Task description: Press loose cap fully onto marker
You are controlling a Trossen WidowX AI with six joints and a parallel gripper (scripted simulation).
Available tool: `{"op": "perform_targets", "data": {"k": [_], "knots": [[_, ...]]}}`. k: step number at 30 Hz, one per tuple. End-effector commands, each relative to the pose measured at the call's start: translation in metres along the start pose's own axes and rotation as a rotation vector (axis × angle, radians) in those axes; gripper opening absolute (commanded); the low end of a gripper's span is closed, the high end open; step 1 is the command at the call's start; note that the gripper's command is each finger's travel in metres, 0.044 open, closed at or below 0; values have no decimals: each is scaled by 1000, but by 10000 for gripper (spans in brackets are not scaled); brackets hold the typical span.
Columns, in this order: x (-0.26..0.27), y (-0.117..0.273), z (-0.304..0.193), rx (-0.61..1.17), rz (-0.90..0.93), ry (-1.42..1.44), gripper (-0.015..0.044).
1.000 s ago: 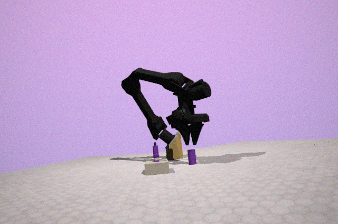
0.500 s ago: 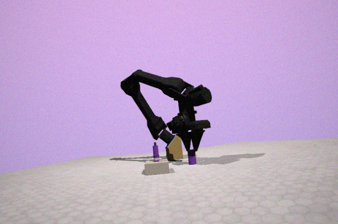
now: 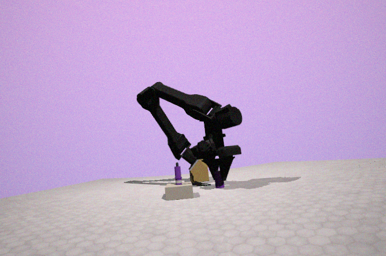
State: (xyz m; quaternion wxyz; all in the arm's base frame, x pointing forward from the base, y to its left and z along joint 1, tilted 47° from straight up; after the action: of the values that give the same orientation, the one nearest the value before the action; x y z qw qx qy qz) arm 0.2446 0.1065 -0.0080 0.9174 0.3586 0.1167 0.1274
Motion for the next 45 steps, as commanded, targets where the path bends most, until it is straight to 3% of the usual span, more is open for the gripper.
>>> {"op": "perform_targets", "data": {"k": [1,3,7,16,19,45], "knots": [[-2,-8,0,-6,-7,10,243],[-2,-8,0,-6,-7,10,243],[-2,-8,0,-6,-7,10,138],[-2,-8,0,-6,-7,10,78],[-1,-3,-1,-5,-7,11,0],[9,61,14,0,-6,11,0]]}}
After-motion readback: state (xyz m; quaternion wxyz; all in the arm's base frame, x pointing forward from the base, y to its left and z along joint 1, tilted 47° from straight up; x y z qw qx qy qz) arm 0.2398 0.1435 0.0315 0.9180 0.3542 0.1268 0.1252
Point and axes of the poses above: the point midway between the two fingers, 35 mm back from their tips, its own y axis back along the fingers, its own x axis across the jaws, z = x × y, the point moved 7 cm from there along y, back along the fingers, and after that the axes turned 8 degrees about -y, right-handed, at the moved point
